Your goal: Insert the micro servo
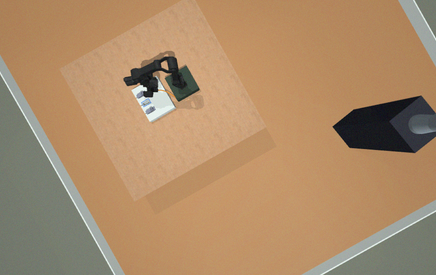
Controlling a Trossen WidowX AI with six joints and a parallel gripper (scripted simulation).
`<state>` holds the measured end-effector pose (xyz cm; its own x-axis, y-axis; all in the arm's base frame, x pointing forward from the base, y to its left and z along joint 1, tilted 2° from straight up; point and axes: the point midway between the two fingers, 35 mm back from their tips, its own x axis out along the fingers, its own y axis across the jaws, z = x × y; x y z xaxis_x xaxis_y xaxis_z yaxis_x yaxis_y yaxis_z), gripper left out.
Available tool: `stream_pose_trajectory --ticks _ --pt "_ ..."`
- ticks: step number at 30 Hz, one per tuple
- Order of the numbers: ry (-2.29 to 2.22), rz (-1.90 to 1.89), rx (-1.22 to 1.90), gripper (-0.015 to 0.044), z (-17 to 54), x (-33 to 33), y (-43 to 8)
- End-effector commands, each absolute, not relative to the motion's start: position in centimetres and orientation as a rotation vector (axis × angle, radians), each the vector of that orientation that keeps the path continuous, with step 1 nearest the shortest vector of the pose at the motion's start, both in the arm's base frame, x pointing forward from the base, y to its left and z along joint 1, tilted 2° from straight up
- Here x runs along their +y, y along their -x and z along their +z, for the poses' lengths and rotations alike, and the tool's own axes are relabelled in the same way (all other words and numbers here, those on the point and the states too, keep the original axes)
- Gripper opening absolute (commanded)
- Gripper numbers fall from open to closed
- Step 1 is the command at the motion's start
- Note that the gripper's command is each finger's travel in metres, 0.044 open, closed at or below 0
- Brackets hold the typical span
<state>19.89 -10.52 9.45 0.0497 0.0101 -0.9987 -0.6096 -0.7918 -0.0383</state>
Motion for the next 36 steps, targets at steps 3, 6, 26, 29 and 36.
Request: stream_pose_trajectory --ticks 3,6,26,29,36 --pt "1.868 1.802 0.591 0.0440 8.4 -10.3 -19.8" --pt "1.868 1.802 0.591 0.0440 7.9 -10.3 -19.8" --pt "1.868 1.802 0.591 0.0098 7.5 -10.3 -19.8" --pt "1.868 1.802 0.591 0.0039 7.7 -10.3 -19.8" --pt "1.868 1.802 0.591 0.0000 10.2 -10.0 -18.9"
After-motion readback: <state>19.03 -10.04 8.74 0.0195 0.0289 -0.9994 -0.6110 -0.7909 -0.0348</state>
